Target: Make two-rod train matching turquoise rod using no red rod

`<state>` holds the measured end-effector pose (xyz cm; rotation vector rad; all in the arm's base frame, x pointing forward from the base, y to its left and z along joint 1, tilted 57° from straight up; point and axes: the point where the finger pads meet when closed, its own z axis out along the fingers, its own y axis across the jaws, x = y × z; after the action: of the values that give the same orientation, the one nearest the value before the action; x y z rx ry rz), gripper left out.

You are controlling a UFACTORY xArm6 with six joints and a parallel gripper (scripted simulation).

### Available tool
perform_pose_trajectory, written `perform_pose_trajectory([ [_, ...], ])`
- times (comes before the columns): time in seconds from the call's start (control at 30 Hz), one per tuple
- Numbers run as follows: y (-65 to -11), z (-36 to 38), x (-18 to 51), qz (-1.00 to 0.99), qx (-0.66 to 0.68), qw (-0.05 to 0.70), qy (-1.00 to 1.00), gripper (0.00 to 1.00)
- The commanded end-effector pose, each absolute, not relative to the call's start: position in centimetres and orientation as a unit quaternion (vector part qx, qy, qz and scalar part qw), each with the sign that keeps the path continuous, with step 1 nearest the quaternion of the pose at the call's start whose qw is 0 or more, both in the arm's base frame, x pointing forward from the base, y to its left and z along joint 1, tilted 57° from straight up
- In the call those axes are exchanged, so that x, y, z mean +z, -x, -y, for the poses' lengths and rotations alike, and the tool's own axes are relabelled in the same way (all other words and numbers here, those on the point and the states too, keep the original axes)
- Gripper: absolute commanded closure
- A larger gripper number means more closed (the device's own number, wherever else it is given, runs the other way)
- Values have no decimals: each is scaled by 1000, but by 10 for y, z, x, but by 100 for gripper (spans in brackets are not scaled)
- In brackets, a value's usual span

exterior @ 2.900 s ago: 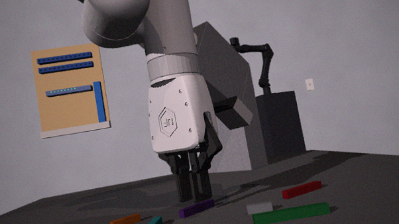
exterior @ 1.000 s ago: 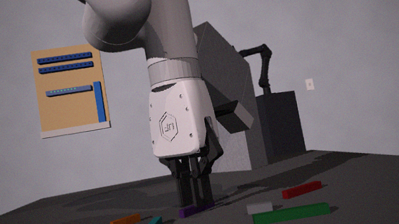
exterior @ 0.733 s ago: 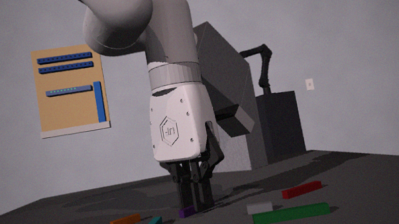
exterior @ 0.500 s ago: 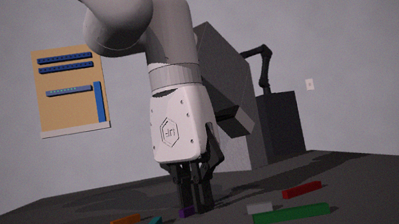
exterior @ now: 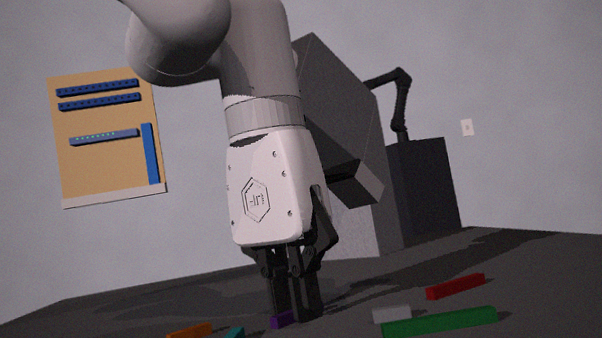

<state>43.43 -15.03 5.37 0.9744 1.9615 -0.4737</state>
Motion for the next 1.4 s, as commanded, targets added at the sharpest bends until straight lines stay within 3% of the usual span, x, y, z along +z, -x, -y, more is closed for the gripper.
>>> perform_pose_trajectory([
  [0.0,-434,150,54,-788,-190,435,-391,76],
  [0.63,-434,150,54,-788,-190,435,-391,76],
  [0.67,-434,150,54,-788,-190,435,-391,96],
  [1.37,-434,150,54,-788,-190,435,-391,96],
])
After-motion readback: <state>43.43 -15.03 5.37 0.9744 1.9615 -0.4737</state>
